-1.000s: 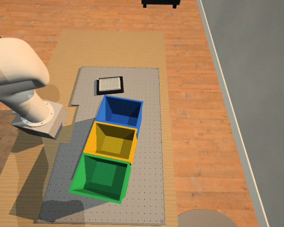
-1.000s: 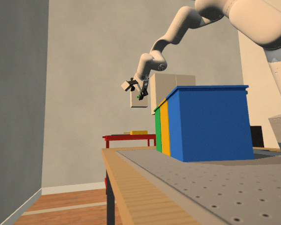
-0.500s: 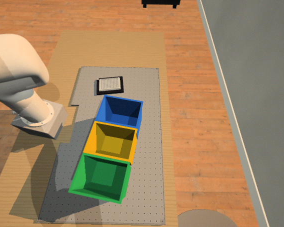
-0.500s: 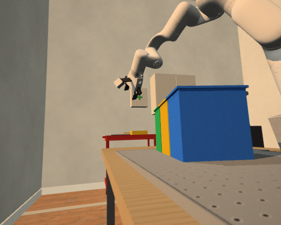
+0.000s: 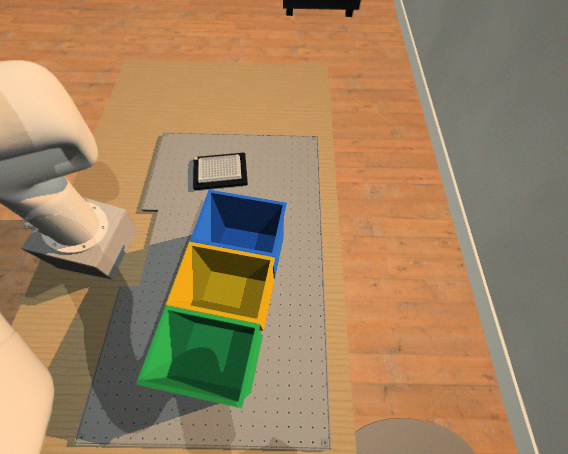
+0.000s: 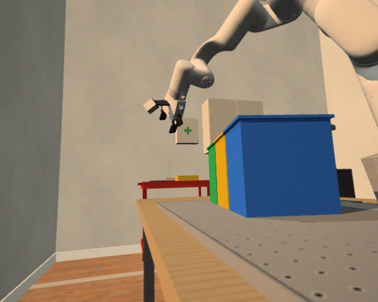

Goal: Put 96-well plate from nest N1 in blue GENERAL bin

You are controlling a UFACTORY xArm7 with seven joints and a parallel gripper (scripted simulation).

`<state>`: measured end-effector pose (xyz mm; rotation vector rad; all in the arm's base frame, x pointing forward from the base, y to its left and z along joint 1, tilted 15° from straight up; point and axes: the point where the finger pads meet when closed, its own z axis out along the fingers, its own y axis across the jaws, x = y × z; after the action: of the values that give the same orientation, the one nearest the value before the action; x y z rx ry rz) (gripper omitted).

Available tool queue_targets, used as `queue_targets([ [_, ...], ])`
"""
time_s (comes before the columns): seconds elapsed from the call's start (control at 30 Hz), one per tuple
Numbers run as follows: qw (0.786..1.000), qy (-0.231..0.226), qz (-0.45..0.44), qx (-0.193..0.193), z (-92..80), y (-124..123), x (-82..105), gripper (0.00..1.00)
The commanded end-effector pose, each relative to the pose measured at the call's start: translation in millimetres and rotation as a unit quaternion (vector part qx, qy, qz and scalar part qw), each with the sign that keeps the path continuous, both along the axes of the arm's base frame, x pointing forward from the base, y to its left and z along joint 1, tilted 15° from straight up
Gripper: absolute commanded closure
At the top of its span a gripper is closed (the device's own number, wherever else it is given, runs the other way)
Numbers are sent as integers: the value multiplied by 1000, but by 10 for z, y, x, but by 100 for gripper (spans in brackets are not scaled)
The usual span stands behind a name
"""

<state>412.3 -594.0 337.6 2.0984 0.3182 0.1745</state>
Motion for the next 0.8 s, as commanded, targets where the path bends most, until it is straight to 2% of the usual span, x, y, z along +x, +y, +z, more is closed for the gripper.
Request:
queue_targets([
  [0.0,1000,-14,2,9,29,141,130,0],
  [0.1,998,-48,12,39,25,260,223,0],
  [0.37,998,-48,12,39,16,574,471,0],
  [0.63,998,-48,12,39,11,742,603,0],
  [0.77,992,-86,24,84,1,914,706,0],
])
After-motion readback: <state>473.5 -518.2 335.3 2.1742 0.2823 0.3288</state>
